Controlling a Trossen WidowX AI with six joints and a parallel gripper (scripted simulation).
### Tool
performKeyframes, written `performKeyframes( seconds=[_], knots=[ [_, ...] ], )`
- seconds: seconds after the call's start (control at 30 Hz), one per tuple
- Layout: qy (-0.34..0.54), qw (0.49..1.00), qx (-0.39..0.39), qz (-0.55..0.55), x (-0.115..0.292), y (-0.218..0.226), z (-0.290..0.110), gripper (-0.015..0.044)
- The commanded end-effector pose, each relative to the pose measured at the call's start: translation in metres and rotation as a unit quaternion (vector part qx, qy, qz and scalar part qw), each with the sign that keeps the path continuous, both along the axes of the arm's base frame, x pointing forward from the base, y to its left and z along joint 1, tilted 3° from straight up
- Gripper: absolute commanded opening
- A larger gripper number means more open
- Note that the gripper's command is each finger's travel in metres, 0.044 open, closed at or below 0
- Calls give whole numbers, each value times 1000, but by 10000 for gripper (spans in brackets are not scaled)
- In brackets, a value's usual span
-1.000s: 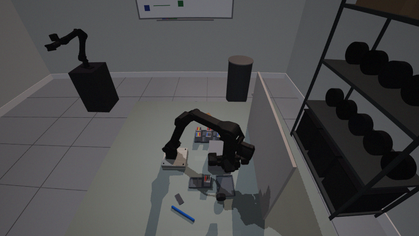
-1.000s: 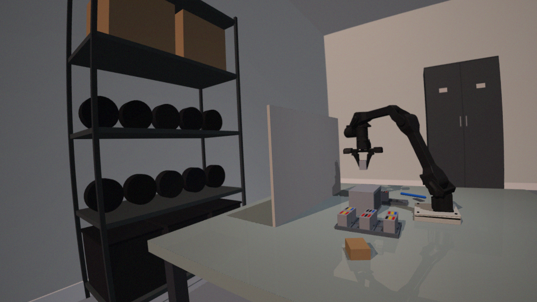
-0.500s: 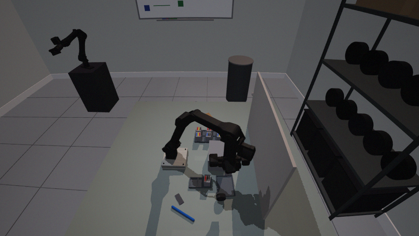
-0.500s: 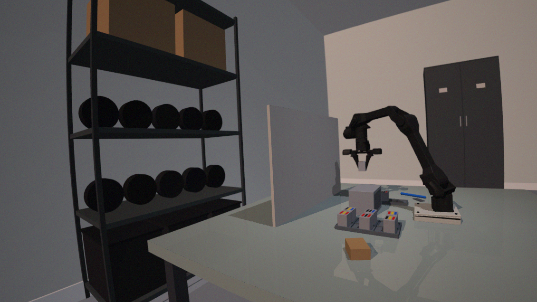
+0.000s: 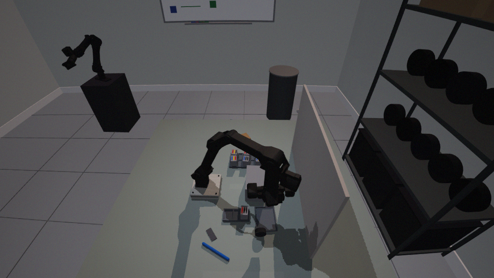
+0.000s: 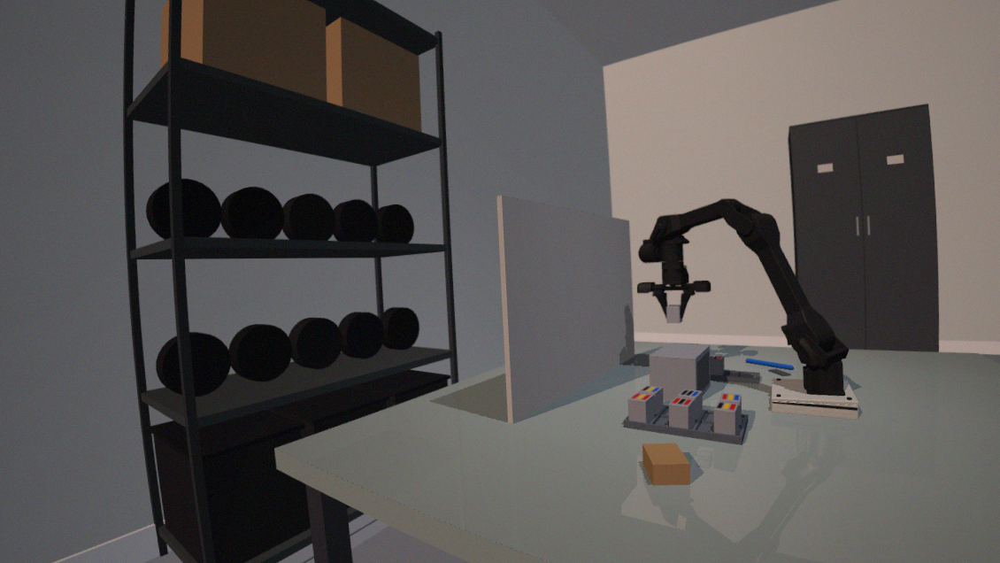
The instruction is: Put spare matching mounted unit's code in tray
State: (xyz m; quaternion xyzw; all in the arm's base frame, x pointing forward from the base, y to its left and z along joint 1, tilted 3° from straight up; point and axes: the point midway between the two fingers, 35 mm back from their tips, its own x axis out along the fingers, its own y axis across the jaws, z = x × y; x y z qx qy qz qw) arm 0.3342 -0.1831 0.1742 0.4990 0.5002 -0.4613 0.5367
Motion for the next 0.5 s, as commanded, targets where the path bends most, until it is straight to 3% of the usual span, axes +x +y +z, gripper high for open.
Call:
performKeyframes(
  seconds=[0.0, 0.47],
  knots=[
    [1, 1000, 0, -1, 1, 0, -4, 0],
    [1, 1000, 0, -1, 3, -1, -14, 0]
  ],
)
